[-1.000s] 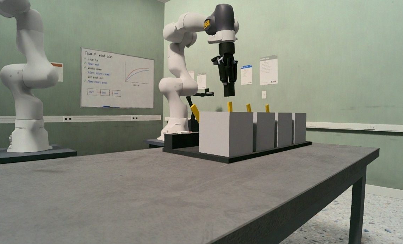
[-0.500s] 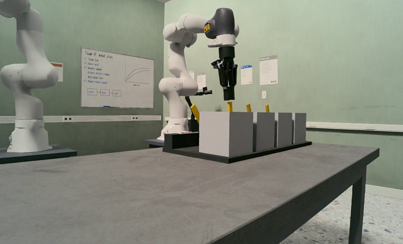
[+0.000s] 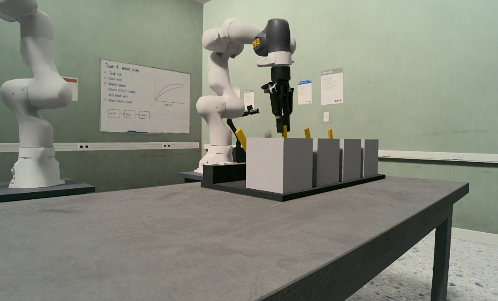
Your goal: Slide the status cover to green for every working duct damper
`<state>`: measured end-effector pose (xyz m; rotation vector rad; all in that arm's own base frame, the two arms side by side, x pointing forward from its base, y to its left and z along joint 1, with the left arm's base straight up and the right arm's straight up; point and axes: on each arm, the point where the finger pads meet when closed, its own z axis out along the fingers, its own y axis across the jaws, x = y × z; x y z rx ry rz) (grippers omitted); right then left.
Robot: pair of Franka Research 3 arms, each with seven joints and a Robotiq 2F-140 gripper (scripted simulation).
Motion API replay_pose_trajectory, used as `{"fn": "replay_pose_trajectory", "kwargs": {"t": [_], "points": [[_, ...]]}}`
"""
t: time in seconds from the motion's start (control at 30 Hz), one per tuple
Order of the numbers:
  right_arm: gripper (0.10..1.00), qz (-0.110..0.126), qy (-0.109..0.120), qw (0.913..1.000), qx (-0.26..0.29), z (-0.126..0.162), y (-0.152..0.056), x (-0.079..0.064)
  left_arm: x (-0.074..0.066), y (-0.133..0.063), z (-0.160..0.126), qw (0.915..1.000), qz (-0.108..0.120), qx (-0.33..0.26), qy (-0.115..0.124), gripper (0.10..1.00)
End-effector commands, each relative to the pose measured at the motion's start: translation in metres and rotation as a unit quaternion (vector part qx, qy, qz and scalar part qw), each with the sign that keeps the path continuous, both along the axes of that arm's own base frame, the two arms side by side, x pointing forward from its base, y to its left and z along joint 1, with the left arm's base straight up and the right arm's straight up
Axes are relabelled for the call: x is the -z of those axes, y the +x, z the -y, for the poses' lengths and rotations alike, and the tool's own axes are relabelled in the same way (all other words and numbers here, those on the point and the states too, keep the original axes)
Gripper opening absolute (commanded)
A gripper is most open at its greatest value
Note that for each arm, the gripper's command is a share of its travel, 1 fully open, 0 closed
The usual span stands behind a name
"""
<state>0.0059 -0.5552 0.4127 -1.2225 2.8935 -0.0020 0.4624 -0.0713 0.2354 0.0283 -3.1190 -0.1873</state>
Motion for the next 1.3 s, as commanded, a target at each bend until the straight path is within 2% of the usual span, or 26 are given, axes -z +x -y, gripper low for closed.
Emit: {"fn": "replay_pose_trajectory", "kwargs": {"t": [0.0, 0.13, 0.5, 1.27], "points": [[1.000, 0.000, 0.001, 1.0000, 0.002, -0.001, 0.000, 0.000, 0.009, 0.006, -0.001, 1.0000, 0.008, -0.003, -0.001, 0.303], [1.000, 0.000, 0.001, 1.0000, 0.002, -0.001, 0.000, 0.000, 0.017, 0.006, -0.002, 1.0000, 0.008, -0.003, -0.001, 0.303], [1.000, 0.000, 0.001, 1.0000, 0.002, -0.001, 0.000, 0.000, 0.029, 0.005, -0.003, 1.0000, 0.008, -0.003, -0.001, 0.303], [1.000, 0.000, 0.001, 1.0000, 0.002, -0.001, 0.000, 0.000, 0.031, 0.005, -0.004, 1.0000, 0.008, -0.003, -0.001, 0.303]]}}
